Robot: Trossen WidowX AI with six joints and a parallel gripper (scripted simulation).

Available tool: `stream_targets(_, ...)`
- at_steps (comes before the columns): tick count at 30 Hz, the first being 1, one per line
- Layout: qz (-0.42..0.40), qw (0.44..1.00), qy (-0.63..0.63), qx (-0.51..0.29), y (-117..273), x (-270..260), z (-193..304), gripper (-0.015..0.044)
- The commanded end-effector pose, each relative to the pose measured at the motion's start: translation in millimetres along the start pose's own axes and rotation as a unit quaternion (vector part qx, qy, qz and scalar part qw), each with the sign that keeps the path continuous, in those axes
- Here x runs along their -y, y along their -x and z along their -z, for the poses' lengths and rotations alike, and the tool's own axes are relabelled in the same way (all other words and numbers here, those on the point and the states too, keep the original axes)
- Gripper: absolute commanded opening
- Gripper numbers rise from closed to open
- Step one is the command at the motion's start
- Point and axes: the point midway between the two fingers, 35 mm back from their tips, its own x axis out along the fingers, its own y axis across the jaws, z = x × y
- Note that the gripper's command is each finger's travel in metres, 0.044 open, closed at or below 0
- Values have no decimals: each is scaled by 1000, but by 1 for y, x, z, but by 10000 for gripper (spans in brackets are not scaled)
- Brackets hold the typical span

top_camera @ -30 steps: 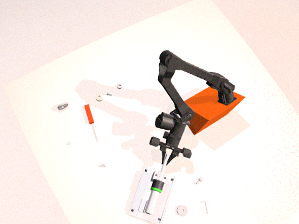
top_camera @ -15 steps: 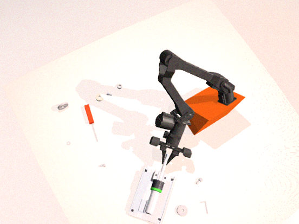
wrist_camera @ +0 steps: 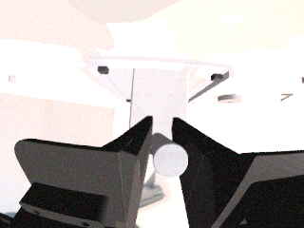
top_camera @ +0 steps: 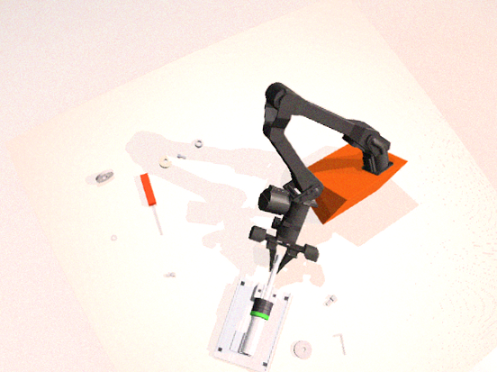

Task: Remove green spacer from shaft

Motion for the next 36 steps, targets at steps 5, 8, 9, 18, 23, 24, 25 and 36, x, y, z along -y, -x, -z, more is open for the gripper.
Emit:
stream_targets(5, 0, 1000, 2, 0, 1, 0, -1, 0)
stream_targets(8, 0, 1000, 2, 0, 2, 0, -1, 0)
stream_targets(9, 0, 1000, 2, 0, 2, 0, -1, 0)
stream_targets(18, 0, 1000, 2, 1, 3, 0, -2, 0)
stream_targets(23, 0, 1000, 2, 1, 3, 0, -2, 0)
stream_targets(24, 0, 1000, 2, 1, 3, 0, -2, 0)
stream_targets(25, 0, 1000, 2, 1, 3, 0, -2, 0)
stream_targets(36, 0, 1000, 2, 1, 5, 0, -3, 0)
